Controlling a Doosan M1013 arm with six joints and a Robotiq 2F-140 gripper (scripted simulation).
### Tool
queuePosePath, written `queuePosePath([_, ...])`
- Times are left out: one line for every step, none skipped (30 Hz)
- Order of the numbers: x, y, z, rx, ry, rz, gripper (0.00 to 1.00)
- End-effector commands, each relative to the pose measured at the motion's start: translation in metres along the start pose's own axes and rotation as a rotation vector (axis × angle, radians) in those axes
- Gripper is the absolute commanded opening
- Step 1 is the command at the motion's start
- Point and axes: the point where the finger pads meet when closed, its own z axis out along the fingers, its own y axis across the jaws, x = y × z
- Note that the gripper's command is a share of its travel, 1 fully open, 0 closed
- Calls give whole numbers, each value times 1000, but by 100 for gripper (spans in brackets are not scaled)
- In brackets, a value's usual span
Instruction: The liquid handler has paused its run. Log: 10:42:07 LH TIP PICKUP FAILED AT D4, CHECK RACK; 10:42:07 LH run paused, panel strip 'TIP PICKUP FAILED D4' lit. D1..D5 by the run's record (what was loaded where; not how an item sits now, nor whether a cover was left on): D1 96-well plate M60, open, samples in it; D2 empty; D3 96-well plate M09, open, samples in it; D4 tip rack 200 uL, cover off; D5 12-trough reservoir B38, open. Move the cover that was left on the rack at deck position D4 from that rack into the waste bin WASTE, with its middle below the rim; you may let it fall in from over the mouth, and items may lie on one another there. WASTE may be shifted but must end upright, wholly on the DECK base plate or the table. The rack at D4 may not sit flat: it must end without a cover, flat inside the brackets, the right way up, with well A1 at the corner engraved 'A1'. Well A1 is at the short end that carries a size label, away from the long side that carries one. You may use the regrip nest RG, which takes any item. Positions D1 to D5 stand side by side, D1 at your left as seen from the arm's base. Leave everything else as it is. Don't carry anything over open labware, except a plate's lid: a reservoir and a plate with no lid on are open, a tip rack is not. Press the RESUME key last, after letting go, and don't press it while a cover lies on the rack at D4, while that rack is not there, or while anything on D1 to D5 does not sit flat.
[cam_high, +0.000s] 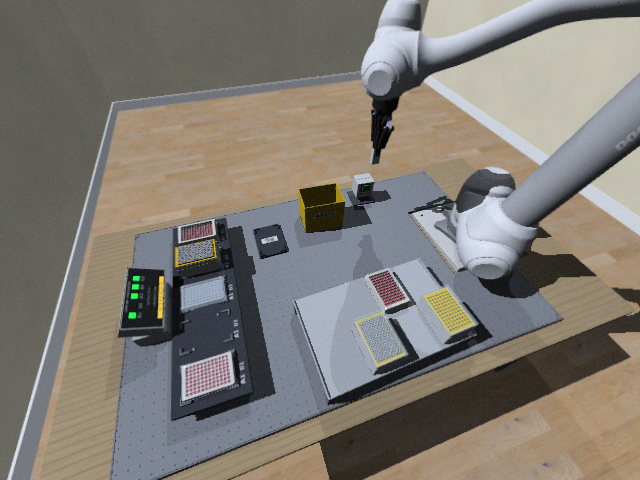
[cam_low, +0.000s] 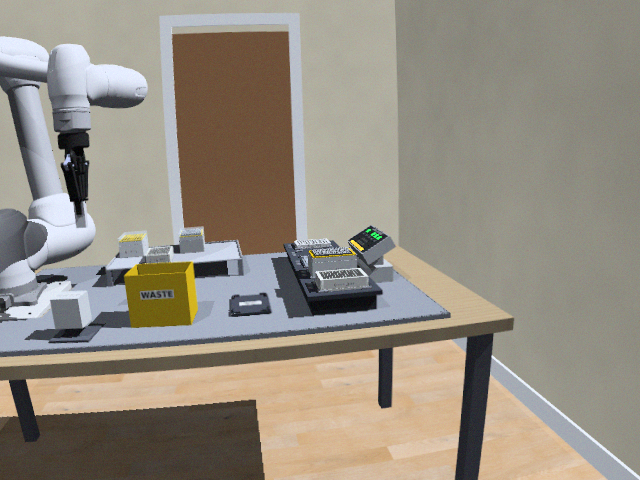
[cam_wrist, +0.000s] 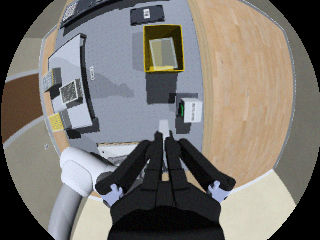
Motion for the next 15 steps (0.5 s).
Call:
queuePosePath([-13, 0, -3, 4, 7, 14, 0])
queuePosePath([-16, 1, -3, 4, 7, 14, 0])
queuePosePath([-16, 1, -3, 4, 7, 14, 0])
queuePosePath([-16, 1, -3, 4, 7, 14, 0])
queuePosePath([-16, 1, -3, 4, 7, 14, 0])
queuePosePath([-16, 1, -3, 4, 7, 14, 0])
queuePosePath([-16, 1, -3, 4, 7, 14, 0])
queuePosePath([-16, 1, -3, 4, 7, 14, 0])
queuePosePath([-16, 1, -3, 4, 7, 14, 0])
queuePosePath([-16, 1, -3, 4, 7, 14, 0])
queuePosePath([-16, 1, -3, 4, 7, 14, 0])
queuePosePath([-16, 1, -3, 4, 7, 14, 0])
queuePosePath([-16, 1, -3, 4, 7, 14, 0])
queuePosePath([-16, 1, -3, 4, 7, 14, 0])
queuePosePath([-16, 1, -3, 4, 7, 14, 0])
